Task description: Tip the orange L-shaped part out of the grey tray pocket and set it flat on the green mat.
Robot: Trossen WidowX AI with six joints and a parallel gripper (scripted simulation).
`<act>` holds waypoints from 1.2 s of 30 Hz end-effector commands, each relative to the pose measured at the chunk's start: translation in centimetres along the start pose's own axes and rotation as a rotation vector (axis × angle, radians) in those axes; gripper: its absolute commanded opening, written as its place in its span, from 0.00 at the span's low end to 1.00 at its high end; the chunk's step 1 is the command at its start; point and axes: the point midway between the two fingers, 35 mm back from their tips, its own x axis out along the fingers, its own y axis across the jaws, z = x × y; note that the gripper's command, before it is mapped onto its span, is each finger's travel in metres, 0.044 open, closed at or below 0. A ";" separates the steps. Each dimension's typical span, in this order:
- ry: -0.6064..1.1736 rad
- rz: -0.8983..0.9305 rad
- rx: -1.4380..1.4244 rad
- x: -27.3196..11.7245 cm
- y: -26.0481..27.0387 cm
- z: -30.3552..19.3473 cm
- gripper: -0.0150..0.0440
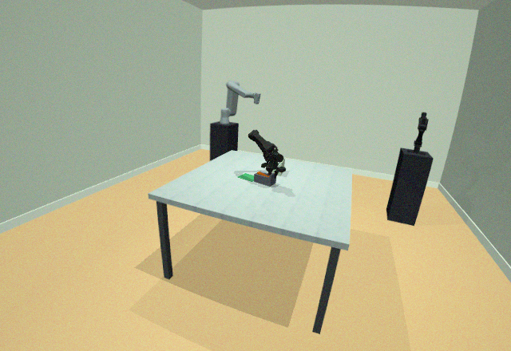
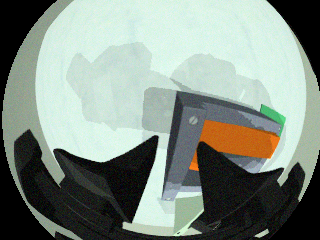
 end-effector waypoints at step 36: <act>0.001 -0.009 -0.004 1.2 0.5 0.0 0.56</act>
